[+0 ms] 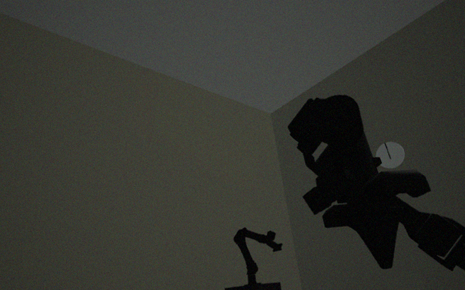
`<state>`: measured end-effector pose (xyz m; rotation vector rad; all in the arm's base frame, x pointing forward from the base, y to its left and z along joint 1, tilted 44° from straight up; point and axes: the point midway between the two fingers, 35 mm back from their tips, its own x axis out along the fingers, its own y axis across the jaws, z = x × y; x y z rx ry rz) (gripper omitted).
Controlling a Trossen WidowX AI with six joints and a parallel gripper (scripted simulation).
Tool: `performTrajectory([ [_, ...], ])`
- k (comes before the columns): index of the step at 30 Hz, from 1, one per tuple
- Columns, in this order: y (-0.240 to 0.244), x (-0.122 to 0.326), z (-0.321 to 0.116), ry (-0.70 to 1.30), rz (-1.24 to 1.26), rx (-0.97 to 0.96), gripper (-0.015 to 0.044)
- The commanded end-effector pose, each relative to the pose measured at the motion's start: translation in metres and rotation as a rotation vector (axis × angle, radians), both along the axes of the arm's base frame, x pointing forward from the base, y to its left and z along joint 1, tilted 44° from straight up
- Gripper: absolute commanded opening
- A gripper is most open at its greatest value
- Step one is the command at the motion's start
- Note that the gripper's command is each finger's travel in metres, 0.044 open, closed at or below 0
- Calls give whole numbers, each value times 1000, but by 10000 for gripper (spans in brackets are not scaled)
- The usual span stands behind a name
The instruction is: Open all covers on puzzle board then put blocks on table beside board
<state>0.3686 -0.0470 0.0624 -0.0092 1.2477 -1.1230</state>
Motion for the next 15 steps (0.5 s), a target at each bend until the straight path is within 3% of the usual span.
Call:
performTrajectory([
  [1, -18, -6, 16, -4, -6, -15, 0],
  [15, -46, -12, 14, -8, -16, -25, 0],
])
